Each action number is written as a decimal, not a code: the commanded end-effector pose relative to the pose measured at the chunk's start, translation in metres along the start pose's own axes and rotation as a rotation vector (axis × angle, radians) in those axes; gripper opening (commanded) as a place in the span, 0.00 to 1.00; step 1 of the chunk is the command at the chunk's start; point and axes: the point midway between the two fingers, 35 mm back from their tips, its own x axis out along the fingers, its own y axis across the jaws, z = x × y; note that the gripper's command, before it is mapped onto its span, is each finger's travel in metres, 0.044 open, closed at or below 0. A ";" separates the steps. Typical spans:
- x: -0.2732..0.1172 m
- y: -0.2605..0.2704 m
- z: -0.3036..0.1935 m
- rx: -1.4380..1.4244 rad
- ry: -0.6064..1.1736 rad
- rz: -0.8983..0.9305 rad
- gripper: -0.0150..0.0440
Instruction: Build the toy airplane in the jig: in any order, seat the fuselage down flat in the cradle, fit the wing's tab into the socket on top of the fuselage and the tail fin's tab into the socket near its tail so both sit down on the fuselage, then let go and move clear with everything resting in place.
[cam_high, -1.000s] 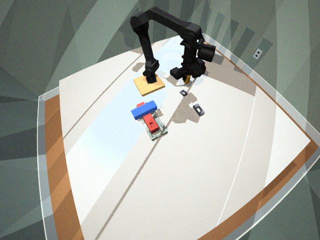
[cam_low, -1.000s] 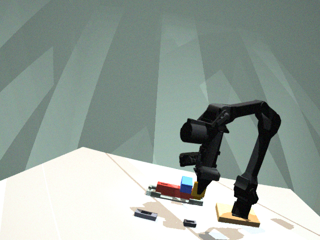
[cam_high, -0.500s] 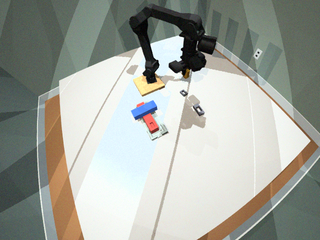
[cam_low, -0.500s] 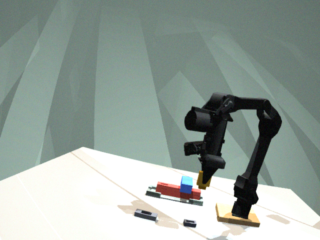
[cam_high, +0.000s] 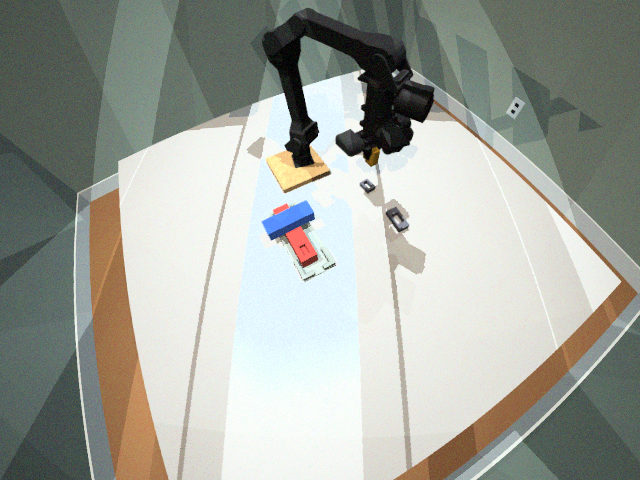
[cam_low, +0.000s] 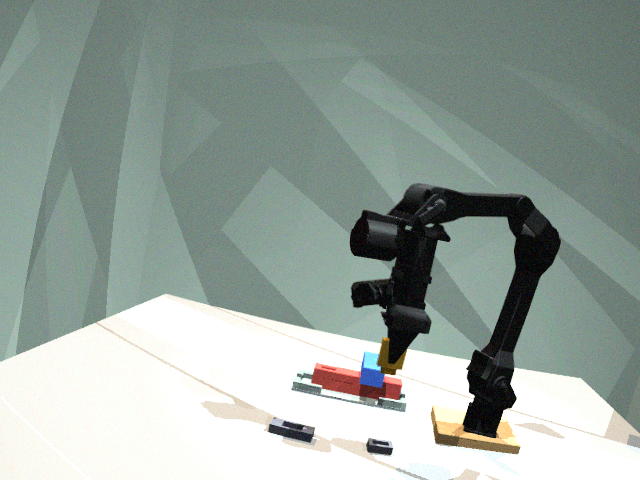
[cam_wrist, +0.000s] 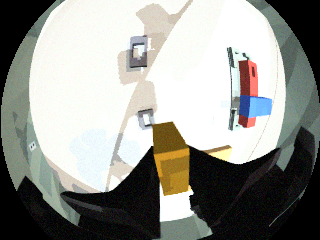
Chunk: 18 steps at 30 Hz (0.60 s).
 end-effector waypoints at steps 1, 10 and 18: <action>0.000 -0.007 0.009 0.001 -0.005 0.001 0.25; 0.002 -0.021 0.023 0.009 -0.013 0.011 0.25; 0.007 -0.042 0.036 0.029 -0.027 -0.014 0.25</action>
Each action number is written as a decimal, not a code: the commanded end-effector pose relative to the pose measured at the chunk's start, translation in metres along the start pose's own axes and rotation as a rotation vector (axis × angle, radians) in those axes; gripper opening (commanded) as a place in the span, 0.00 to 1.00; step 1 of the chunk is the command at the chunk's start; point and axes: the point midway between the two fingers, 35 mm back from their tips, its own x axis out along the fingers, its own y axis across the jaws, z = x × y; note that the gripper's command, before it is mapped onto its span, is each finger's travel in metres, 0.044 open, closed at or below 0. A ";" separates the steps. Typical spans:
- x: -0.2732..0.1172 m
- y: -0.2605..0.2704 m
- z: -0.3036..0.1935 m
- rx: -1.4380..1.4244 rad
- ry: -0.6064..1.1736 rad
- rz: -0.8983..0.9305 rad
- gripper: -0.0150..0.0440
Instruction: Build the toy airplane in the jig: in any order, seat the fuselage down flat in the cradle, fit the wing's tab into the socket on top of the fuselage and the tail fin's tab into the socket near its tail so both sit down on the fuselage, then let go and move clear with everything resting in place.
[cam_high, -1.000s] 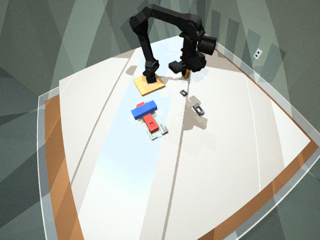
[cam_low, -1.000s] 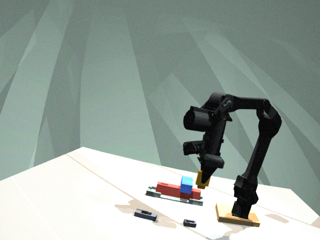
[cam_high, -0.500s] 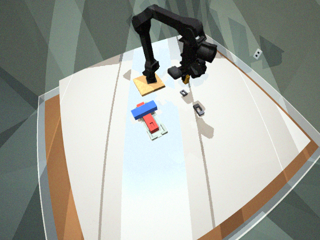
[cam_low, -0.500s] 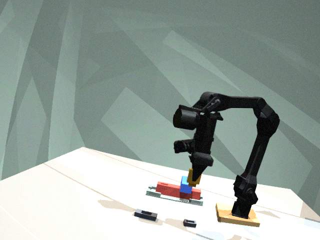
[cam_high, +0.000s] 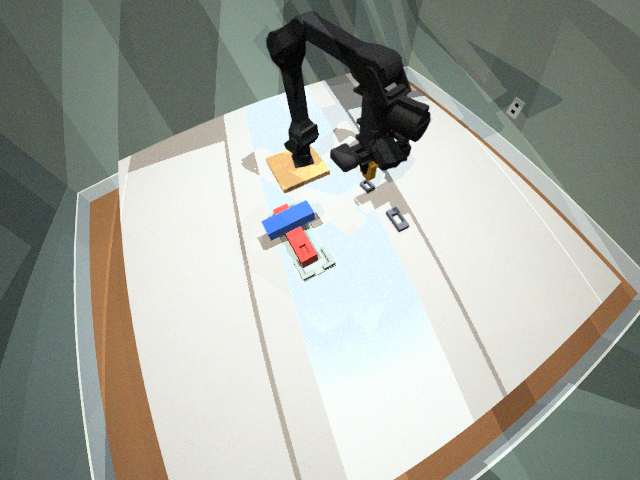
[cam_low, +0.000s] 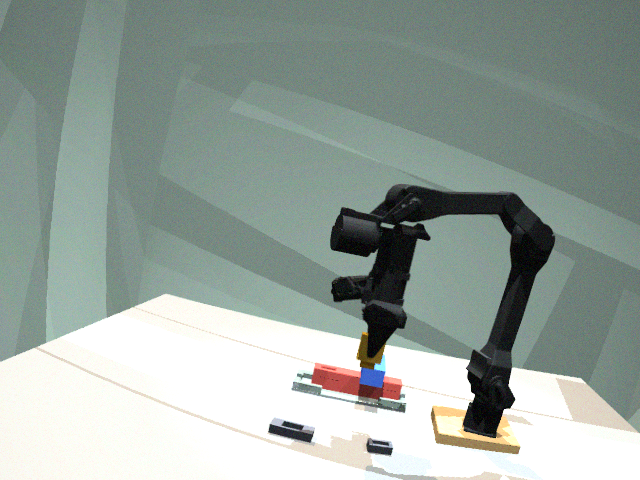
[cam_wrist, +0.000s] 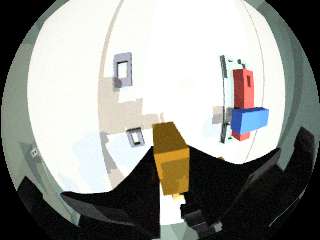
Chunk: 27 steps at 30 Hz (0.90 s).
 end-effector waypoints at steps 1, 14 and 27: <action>0.003 -0.010 0.007 0.005 -0.006 -0.013 0.25; 0.007 -0.040 0.026 0.012 -0.002 -0.017 0.25; 0.013 -0.073 0.041 0.019 0.001 -0.020 0.25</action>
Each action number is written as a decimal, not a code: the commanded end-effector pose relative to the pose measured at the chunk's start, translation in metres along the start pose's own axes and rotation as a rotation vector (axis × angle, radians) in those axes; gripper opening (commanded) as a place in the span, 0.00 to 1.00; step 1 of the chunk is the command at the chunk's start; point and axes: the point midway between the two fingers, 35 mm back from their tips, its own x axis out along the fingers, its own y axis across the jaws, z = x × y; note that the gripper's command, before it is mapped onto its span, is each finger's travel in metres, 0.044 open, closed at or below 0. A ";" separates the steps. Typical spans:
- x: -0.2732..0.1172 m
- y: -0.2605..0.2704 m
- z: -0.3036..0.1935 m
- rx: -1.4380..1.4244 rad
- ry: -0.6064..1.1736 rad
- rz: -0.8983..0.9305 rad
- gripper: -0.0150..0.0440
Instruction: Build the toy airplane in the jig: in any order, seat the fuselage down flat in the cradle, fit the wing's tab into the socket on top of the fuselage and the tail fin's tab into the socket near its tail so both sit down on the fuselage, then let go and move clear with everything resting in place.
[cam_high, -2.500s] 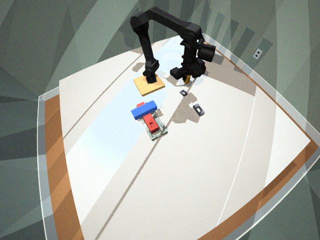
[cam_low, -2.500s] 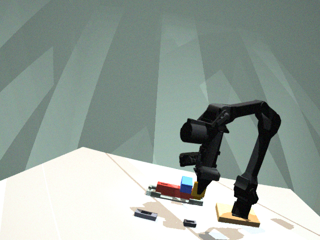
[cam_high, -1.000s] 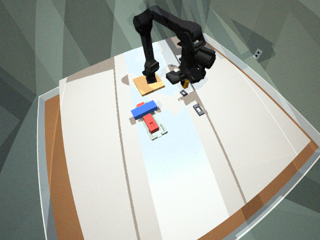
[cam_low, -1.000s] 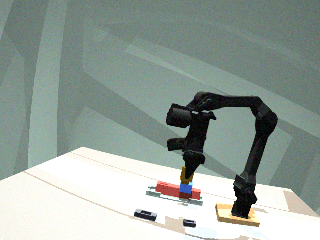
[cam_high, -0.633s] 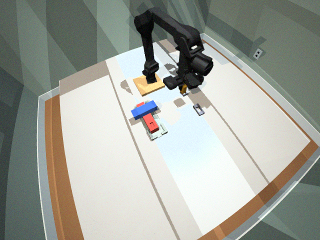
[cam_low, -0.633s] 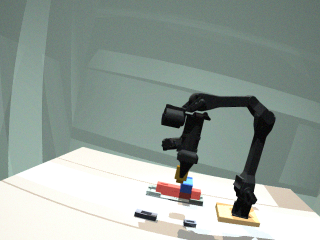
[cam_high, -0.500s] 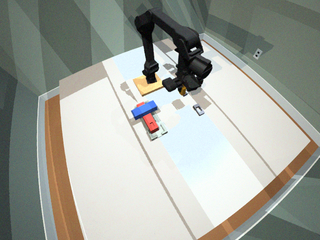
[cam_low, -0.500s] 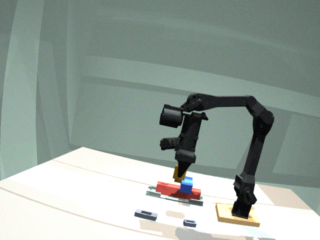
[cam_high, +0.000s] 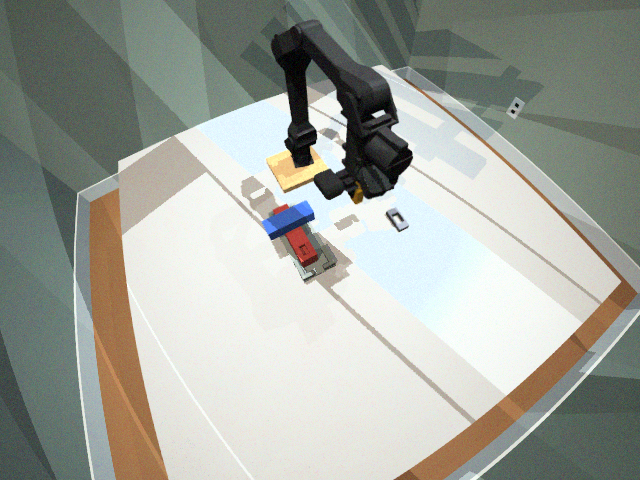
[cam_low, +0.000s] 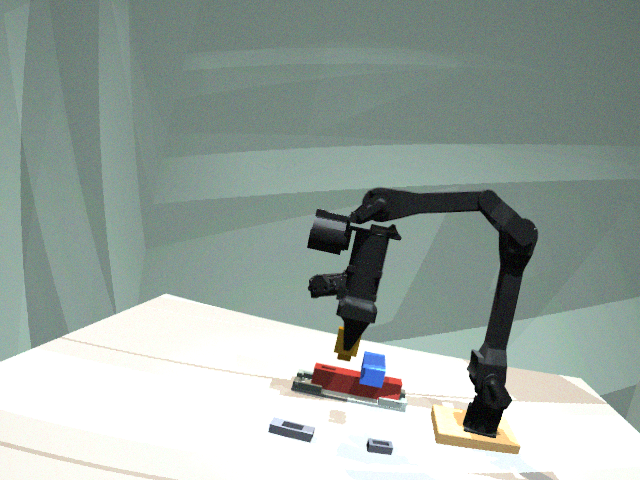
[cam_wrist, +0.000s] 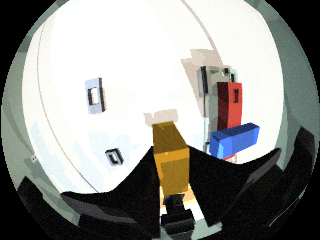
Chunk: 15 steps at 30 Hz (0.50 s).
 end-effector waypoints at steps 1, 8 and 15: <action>0.001 -0.012 0.006 0.001 -0.004 -0.005 0.25; 0.005 -0.031 0.013 0.006 -0.002 -0.006 0.25; 0.009 -0.051 0.018 0.008 0.001 -0.007 0.25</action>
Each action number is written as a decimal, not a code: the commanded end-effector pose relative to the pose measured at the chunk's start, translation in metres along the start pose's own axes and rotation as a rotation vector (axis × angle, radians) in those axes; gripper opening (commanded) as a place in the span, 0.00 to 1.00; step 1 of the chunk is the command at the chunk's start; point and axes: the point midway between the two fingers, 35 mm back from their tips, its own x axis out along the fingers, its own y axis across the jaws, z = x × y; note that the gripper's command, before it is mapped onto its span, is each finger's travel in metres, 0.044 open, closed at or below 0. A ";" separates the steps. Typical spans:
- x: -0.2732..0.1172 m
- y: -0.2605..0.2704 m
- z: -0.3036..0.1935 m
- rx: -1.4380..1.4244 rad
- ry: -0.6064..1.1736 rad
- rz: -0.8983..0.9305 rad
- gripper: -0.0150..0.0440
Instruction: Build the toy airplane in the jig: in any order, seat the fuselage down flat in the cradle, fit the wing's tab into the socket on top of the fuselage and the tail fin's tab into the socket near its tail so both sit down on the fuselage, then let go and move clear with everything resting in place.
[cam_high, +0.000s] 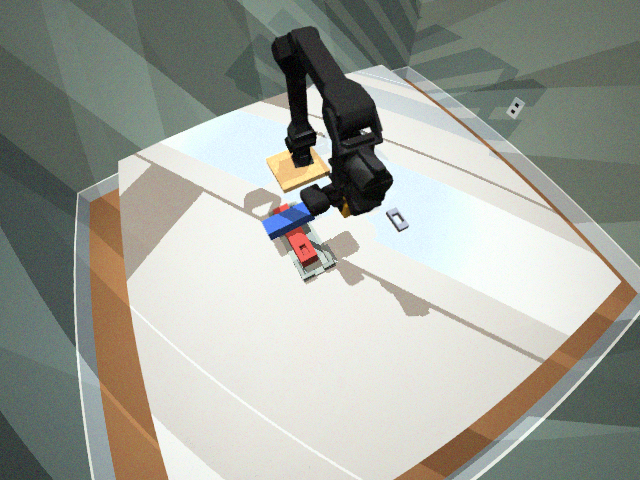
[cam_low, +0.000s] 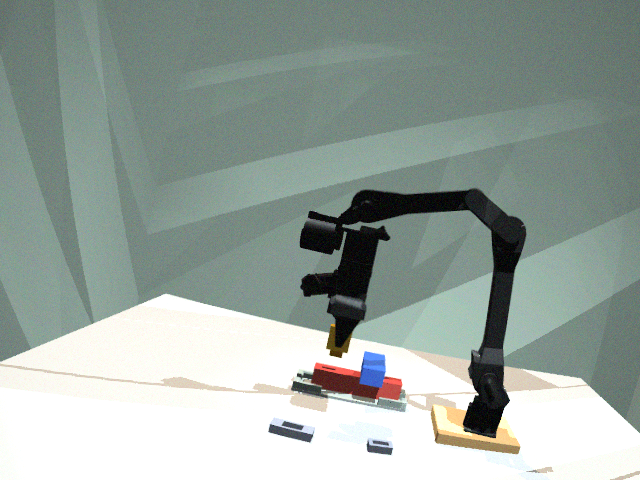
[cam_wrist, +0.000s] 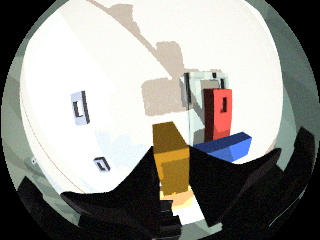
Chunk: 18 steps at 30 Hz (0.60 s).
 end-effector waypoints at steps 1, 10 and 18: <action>0.002 -0.013 0.004 0.000 -0.002 -0.004 0.25; 0.007 -0.040 0.009 0.011 0.001 -0.005 0.25; 0.012 -0.064 0.011 0.012 0.005 -0.004 0.25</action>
